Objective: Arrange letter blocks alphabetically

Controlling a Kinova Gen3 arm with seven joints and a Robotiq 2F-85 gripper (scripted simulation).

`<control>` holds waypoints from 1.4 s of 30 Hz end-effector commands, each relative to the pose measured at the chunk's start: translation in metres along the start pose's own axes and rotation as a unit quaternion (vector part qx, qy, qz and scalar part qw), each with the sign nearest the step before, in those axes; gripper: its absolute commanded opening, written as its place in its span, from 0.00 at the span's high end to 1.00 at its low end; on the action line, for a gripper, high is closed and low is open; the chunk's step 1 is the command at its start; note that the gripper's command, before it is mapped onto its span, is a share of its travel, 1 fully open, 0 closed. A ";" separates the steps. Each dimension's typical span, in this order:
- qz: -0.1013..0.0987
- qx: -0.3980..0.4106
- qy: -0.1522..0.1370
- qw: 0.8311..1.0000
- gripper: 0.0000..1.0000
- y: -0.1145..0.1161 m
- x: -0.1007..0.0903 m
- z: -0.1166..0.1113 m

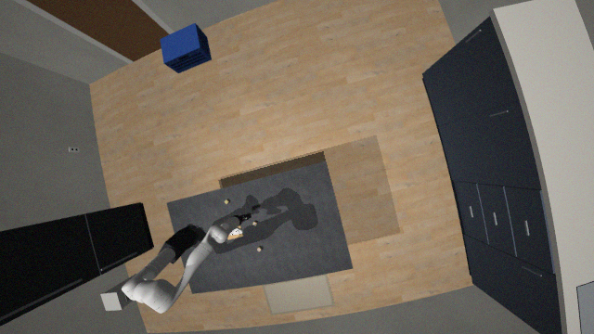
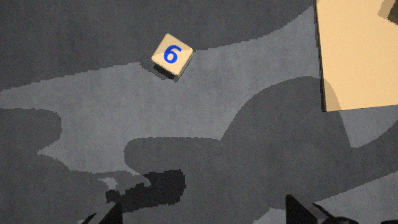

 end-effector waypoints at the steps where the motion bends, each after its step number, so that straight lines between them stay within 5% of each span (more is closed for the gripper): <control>1: -0.001 0.016 0.000 1.000 0.00 -0.016 0.000 -0.029; 6: -0.001 0.017 0.001 1.000 0.00 -0.024 0.000 -0.043; 42: -0.001 0.017 0.001 1.000 0.00 -0.024 0.000 -0.043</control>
Point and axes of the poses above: the point where the finger pads meet when closed, its own x axis out along the fingers, its own y axis across the jaws, z = x × y, the point moved 3 cm from there along -x, back along the fingers, and after that the axes turned 4 degrees about x, right-handed, at the moved point
